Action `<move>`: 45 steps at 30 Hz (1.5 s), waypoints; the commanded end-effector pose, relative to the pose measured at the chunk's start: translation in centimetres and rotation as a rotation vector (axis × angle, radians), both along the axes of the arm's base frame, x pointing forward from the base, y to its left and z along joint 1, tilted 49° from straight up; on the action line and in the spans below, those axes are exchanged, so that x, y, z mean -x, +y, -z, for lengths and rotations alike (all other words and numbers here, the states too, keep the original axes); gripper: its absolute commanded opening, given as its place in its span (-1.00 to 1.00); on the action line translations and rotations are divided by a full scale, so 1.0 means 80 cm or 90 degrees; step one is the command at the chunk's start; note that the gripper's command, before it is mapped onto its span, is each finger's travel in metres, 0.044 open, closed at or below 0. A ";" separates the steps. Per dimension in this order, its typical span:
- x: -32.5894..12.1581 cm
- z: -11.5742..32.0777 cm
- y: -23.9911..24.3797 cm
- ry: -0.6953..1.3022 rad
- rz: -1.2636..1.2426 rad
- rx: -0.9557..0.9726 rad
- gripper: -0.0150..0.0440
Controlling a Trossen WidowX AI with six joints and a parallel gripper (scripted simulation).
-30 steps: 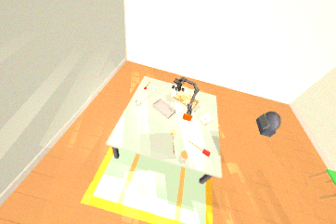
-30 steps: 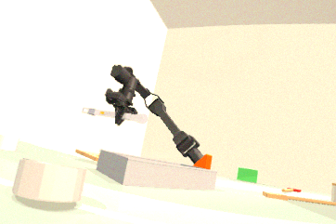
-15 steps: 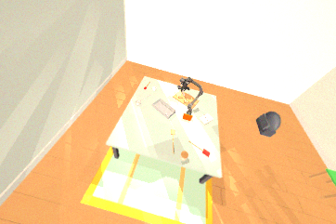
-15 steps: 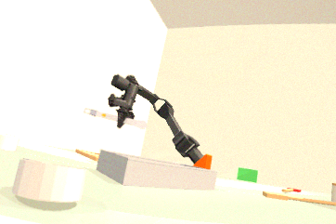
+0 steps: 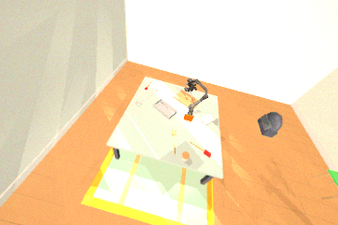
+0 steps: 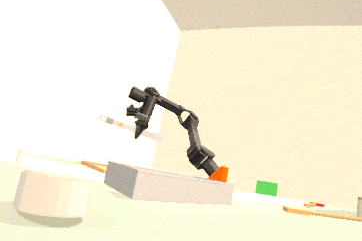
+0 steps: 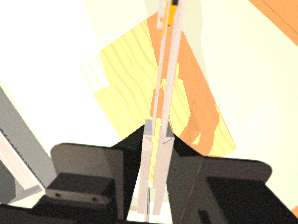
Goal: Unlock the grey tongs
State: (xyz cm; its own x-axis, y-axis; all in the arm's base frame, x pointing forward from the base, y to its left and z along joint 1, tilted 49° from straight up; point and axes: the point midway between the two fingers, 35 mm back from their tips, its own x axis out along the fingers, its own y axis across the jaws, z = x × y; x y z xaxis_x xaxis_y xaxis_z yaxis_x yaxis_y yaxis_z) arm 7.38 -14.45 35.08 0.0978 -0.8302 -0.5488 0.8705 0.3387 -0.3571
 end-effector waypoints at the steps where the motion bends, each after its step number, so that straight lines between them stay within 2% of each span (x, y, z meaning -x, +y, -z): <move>1: 0.022 -0.003 0.002 0.050 -0.023 -0.003 -1.00; 20: 0.021 -0.004 0.002 0.049 -0.028 0.003 -1.00; 45: 0.008 -0.011 0.009 -0.024 -0.196 0.261 -1.00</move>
State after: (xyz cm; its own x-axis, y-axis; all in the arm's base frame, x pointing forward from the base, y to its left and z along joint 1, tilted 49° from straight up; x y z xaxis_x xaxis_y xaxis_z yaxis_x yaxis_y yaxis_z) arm 6.85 -13.78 35.86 0.3650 -0.9043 -0.2212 0.7647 0.4267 -0.4828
